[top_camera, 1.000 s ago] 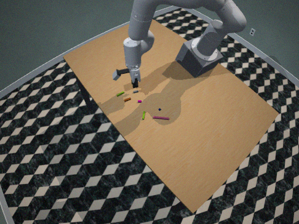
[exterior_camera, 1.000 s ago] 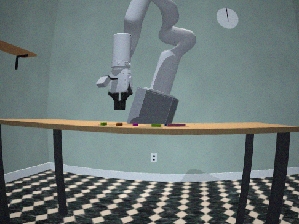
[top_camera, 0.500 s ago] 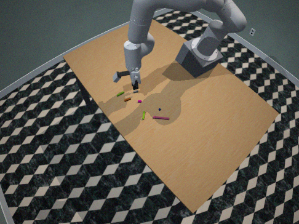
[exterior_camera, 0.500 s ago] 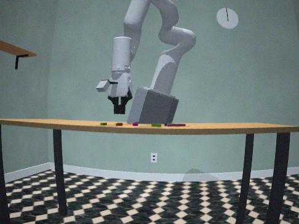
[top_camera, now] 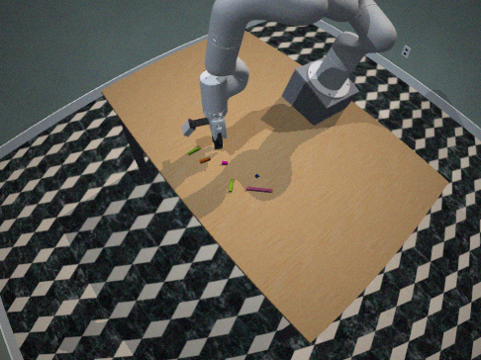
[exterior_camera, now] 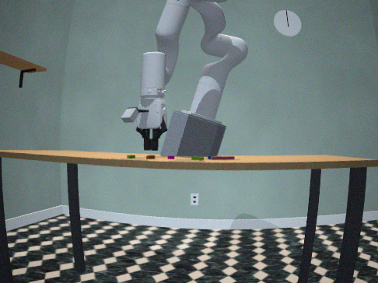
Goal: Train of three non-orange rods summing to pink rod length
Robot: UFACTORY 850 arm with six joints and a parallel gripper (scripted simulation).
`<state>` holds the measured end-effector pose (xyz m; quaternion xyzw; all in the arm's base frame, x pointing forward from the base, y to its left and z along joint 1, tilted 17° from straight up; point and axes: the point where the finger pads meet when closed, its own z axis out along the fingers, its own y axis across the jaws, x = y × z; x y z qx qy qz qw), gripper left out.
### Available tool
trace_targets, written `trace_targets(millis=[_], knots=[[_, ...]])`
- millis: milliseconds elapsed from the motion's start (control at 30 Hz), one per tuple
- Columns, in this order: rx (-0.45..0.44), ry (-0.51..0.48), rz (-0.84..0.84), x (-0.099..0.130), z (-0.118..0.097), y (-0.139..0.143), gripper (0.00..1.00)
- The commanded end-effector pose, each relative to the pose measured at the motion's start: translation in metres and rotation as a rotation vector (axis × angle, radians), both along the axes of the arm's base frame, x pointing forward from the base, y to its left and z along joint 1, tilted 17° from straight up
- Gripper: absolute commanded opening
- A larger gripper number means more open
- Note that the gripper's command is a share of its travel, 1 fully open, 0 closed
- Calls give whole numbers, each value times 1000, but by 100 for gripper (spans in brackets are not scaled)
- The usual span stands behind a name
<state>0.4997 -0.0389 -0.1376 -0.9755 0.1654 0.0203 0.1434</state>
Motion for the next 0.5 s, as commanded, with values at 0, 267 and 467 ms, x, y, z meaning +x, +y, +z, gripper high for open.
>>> trace_targets(millis=[0, 267, 467], knots=[[0, -2, 0, 1, -3, 1, 24], [0, -2, 0, 1, -8, 2, 24], [0, -2, 0, 1, -10, 3, 24]])
